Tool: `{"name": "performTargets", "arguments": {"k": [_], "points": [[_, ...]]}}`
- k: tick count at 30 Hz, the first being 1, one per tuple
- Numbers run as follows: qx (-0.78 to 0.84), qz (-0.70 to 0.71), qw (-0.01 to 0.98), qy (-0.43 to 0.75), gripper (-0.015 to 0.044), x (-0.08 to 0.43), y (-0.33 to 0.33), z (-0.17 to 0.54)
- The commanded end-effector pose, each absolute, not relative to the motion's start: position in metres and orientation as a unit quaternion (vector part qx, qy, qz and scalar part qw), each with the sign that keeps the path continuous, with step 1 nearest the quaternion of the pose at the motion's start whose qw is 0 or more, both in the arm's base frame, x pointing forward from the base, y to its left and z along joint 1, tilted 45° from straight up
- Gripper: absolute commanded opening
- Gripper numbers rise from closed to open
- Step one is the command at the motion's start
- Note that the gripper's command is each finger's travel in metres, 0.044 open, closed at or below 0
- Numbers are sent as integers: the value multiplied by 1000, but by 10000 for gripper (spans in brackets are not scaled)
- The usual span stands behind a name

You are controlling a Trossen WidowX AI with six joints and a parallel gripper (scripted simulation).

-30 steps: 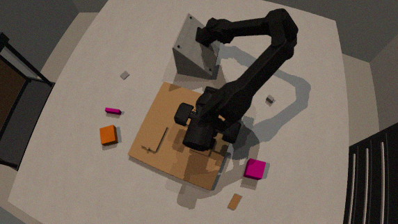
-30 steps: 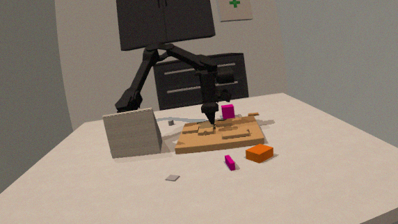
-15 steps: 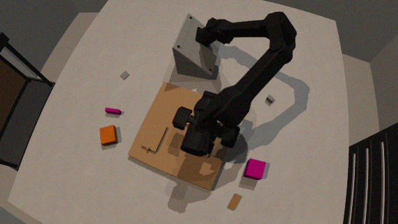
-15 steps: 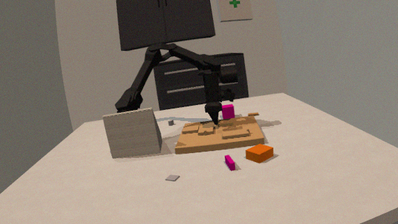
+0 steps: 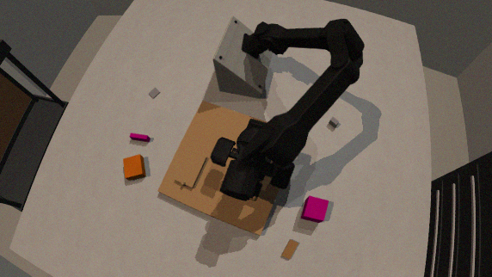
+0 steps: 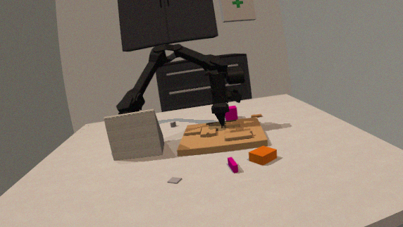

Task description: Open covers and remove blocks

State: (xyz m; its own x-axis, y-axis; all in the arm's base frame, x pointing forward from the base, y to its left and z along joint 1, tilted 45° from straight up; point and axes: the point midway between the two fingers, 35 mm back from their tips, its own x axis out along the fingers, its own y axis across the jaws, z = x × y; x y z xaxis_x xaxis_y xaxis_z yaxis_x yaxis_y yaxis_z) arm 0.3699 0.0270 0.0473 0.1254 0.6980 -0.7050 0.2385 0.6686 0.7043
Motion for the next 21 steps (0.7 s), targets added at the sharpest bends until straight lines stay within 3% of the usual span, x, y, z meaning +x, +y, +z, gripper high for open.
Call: {"name": "performTargets", "arguments": {"k": [1, 21], "points": [[369, 177, 655, 635, 0, 377, 26, 48], [368, 177, 656, 635, 0, 396, 21, 47]]}}
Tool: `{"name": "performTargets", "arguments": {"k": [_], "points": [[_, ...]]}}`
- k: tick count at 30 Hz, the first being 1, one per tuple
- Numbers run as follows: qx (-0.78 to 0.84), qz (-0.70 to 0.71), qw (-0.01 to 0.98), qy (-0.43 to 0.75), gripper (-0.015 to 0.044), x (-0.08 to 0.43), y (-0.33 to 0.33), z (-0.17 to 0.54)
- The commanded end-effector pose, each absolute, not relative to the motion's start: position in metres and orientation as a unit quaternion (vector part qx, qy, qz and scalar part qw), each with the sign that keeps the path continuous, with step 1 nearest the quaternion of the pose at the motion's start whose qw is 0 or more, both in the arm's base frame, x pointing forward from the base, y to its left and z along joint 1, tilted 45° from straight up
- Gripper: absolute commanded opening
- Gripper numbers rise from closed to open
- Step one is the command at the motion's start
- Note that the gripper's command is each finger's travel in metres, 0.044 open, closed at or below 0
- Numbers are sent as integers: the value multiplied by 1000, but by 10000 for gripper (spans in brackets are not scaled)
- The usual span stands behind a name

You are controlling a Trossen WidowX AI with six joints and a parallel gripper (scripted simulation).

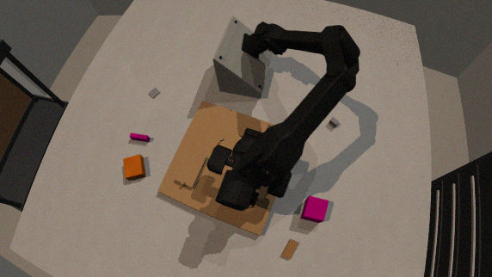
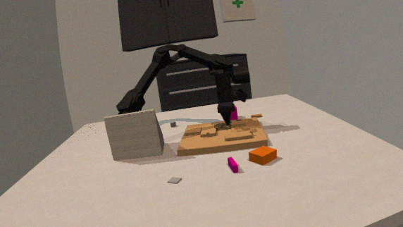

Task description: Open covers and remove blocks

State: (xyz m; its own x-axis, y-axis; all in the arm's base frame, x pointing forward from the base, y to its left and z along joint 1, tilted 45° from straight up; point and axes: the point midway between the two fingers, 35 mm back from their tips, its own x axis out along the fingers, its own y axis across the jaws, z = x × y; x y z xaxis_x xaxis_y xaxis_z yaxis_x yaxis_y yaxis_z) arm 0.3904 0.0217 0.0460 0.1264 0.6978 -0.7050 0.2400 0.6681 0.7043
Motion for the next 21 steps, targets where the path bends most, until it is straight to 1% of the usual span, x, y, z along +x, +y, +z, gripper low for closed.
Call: {"name": "performTargets", "arguments": {"k": [1, 21], "points": [[368, 177, 656, 635, 0, 397, 20, 47], [368, 177, 656, 634, 0, 416, 16, 44]]}}
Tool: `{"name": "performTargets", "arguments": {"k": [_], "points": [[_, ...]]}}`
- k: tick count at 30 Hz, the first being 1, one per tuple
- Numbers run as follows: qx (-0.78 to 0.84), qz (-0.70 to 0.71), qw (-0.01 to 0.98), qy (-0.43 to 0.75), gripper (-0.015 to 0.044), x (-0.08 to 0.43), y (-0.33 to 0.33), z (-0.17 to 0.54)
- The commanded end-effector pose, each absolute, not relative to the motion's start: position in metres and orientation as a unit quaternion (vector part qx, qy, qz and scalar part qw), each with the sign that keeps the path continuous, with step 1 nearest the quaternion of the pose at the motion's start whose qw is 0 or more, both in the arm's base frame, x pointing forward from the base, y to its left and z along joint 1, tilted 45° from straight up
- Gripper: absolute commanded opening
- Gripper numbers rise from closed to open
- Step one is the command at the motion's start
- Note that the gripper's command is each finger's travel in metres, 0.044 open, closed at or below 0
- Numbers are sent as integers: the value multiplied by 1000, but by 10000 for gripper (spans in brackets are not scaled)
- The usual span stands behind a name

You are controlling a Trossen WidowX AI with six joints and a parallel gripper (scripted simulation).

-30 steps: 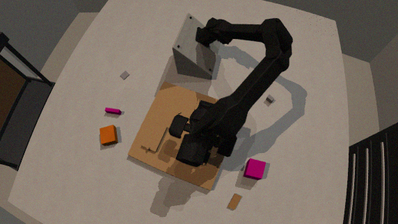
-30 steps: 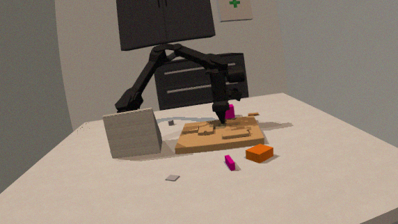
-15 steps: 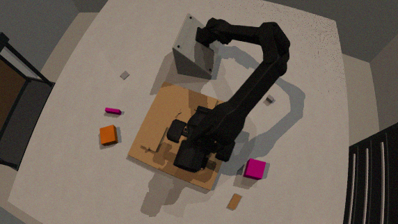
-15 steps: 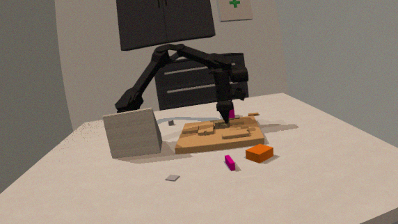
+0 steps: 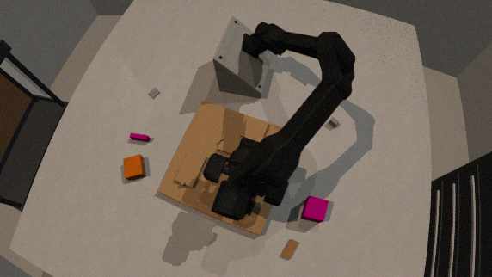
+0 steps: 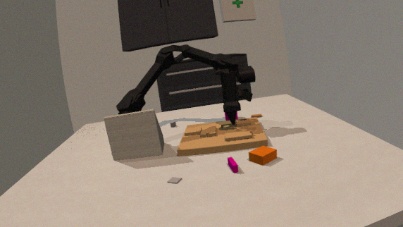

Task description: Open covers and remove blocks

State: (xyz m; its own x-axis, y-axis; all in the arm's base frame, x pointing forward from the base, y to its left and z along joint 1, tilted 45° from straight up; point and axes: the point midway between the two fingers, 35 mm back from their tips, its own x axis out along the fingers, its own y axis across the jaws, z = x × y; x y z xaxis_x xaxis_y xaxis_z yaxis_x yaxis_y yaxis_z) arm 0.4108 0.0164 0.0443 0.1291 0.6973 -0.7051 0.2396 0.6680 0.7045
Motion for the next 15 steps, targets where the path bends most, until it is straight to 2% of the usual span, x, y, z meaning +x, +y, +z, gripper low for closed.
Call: {"name": "performTargets", "arguments": {"k": [1, 15], "points": [[368, 177, 656, 634, 0, 417, 15, 44], [368, 177, 656, 634, 0, 422, 7, 50]]}}
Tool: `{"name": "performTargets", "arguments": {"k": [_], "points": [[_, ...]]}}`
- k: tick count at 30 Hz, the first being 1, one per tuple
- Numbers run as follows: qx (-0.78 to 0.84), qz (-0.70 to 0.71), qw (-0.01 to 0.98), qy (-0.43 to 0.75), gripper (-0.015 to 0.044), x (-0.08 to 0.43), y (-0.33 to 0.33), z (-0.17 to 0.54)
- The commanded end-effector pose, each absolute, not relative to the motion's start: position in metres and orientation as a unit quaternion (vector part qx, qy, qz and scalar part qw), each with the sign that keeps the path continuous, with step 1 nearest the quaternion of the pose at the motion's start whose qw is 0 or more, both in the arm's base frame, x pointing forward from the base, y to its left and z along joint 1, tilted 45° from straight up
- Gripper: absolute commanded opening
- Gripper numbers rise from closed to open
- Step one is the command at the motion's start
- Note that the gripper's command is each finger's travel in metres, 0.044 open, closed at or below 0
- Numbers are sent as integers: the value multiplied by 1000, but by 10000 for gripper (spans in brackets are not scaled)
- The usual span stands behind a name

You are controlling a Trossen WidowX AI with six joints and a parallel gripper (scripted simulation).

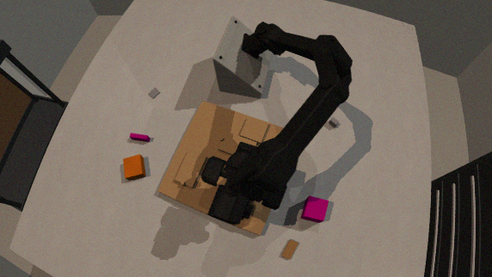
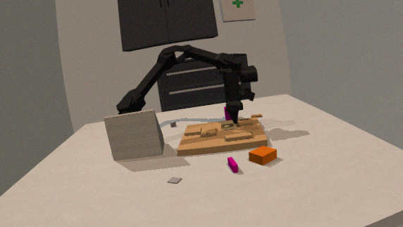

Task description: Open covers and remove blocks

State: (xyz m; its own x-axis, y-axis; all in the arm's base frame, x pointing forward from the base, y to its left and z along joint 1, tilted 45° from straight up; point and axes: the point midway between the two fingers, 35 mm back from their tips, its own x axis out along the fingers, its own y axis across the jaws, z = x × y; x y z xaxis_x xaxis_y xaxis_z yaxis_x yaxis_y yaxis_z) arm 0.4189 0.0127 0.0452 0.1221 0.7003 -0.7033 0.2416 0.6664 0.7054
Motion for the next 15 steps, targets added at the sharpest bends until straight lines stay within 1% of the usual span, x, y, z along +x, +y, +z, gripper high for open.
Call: {"name": "performTargets", "arguments": {"k": [1, 15], "points": [[368, 177, 656, 634, 0, 422, 6, 51], [368, 176, 657, 635, 0, 422, -8, 63]]}}
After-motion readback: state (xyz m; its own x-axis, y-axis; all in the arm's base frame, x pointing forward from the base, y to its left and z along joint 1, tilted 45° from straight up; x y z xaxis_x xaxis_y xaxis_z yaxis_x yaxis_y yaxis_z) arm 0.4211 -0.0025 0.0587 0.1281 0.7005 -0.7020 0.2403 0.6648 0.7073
